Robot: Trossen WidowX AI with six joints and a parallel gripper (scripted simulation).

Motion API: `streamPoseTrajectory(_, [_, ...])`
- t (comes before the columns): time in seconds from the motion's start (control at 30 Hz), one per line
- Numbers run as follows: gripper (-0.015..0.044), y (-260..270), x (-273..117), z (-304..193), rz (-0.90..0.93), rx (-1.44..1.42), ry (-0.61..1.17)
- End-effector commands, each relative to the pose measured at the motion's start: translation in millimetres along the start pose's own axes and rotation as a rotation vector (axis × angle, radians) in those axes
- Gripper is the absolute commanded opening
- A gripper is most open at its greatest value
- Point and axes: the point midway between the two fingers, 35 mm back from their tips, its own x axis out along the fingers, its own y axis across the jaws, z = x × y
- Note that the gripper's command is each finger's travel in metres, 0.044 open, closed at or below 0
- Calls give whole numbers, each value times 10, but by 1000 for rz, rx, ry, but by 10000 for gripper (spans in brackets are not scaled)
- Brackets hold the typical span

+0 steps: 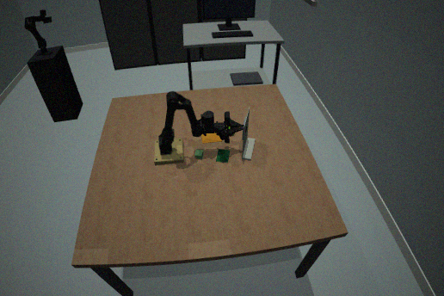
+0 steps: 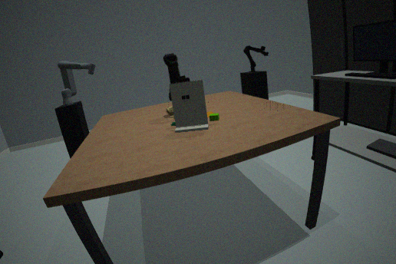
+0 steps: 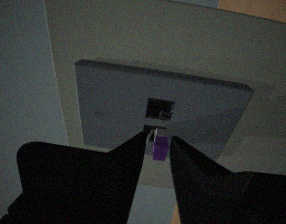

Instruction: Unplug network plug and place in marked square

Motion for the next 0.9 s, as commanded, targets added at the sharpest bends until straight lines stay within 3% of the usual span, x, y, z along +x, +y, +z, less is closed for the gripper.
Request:
streamPoseTrajectory(0.0, [57, 1, 8, -5, 0, 5, 4])
streamPoseTrajectory(0.3, [0, 1, 8, -5, 0, 5, 4])
streamPoseTrajectory(0.87, [0, -1, -73, -20, 0, 5, 4])
